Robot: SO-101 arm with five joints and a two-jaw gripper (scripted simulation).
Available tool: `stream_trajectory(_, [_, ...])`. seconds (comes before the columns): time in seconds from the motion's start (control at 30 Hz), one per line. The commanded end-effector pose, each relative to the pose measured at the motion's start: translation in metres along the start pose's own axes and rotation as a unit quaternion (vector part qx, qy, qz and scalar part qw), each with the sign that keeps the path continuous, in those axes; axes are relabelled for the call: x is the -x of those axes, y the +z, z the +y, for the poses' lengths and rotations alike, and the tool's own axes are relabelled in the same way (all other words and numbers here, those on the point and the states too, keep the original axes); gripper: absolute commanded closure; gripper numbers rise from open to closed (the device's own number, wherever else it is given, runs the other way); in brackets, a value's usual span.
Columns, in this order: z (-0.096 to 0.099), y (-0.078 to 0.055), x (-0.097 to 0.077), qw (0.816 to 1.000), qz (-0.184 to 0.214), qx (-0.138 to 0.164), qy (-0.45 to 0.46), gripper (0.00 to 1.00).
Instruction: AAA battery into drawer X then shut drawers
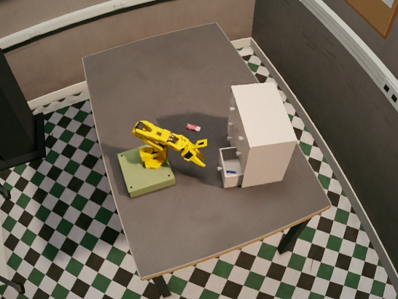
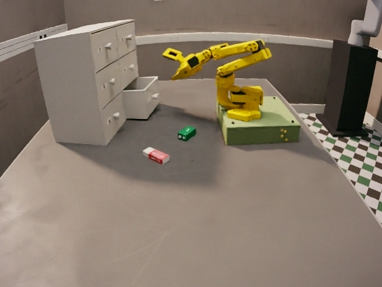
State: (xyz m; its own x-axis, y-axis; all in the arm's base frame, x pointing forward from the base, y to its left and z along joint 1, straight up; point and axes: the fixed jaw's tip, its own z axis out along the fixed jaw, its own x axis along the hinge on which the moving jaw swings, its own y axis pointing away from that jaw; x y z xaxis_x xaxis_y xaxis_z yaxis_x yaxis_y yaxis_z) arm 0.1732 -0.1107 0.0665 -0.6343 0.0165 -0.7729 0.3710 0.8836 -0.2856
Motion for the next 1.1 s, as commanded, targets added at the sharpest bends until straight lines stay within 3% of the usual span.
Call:
stream_trajectory(0.0, [-0.0014, -0.0004, -0.0023, 0.999, -0.010, -0.008, 0.052, 0.78])
stream_trajectory(0.47, [-0.0047, -0.0015, -0.0014, 0.978, -0.043, -0.018, 0.201, 0.78])
stream_trajectory(1.07, [-0.0048, -0.0015, -0.0014, 0.978, -0.043, -0.018, 0.201, 0.79])
